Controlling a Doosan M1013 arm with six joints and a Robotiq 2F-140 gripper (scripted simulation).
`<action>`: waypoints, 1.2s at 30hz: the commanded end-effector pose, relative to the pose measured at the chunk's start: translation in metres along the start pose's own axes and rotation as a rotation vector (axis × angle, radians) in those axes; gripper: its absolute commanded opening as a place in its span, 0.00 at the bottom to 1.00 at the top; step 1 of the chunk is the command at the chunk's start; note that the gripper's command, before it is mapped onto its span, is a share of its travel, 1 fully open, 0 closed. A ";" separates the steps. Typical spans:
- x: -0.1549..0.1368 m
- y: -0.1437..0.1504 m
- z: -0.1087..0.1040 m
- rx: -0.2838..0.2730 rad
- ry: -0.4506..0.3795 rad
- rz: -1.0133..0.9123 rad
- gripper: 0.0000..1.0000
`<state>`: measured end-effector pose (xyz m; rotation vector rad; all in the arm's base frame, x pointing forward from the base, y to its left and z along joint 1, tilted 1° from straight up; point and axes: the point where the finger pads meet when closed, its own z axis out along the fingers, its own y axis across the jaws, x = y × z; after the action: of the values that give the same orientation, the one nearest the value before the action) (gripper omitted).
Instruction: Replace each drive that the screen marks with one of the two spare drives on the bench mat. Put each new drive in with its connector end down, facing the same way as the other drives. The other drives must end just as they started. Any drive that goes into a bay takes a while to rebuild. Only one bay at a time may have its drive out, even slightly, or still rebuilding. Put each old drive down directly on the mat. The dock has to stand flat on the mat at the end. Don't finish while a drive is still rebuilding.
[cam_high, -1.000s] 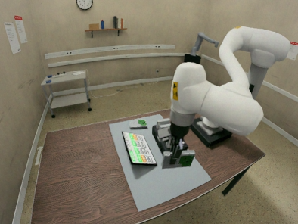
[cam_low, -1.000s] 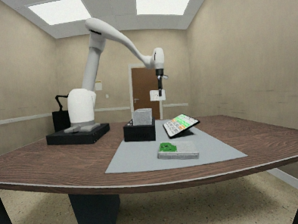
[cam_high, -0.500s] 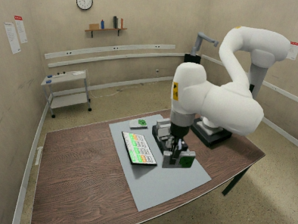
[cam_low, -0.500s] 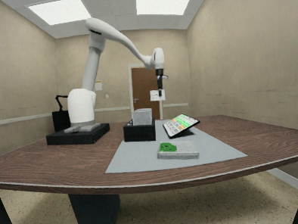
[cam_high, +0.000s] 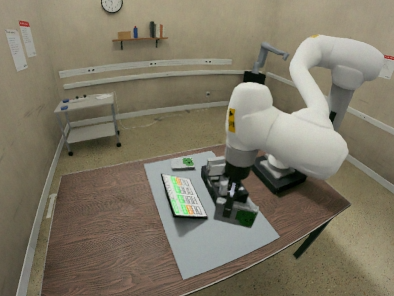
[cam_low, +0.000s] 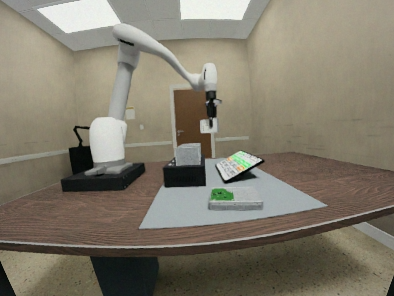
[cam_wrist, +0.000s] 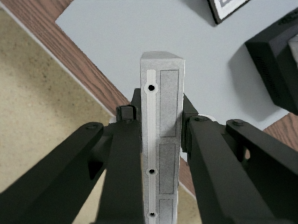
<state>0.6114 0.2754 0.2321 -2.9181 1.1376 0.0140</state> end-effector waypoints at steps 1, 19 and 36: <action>0.000 0.000 -0.001 0.000 0.003 0.030 0.10; 0.000 0.000 -0.001 0.000 0.003 0.242 0.10; 0.000 0.000 -0.001 -0.001 0.007 0.400 0.10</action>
<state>0.6112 0.2756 0.2321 -2.6389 1.6941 0.0131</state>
